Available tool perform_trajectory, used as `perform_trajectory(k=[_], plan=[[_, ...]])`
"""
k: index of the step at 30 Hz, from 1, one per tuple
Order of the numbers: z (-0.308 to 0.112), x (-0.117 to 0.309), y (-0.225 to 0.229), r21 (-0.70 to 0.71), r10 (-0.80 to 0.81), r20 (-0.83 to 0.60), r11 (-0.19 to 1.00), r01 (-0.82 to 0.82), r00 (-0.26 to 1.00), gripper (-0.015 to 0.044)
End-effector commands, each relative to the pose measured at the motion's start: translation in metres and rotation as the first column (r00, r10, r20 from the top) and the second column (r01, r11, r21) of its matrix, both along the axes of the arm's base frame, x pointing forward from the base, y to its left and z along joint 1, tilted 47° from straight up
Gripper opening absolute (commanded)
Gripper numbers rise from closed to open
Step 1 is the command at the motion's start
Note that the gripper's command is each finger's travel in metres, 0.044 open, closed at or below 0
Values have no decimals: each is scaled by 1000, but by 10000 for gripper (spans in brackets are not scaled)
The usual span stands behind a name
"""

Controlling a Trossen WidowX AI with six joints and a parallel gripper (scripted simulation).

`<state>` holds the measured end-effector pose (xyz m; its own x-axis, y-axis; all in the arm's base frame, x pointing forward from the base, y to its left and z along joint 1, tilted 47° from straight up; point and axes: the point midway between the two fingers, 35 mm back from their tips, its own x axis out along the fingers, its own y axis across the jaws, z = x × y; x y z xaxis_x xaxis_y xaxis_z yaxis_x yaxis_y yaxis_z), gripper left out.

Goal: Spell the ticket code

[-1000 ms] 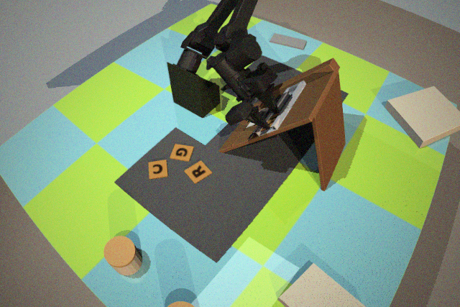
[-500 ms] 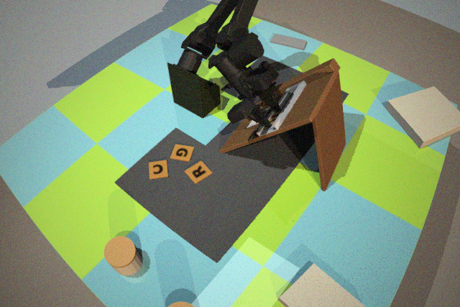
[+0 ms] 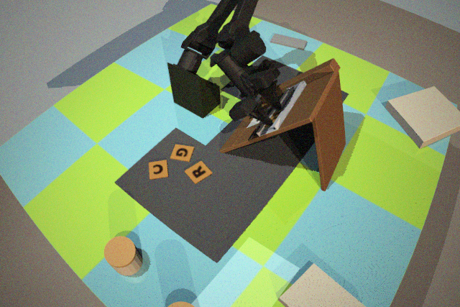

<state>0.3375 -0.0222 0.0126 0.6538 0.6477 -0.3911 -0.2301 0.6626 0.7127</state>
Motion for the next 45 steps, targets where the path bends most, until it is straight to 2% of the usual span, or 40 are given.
perform_trajectory(k=[1,45], plan=[[1,-2,2,1,-3,-7,1000,3,1000,0],[18,-7,18,2,-3,-7,1000,3,1000,0]])
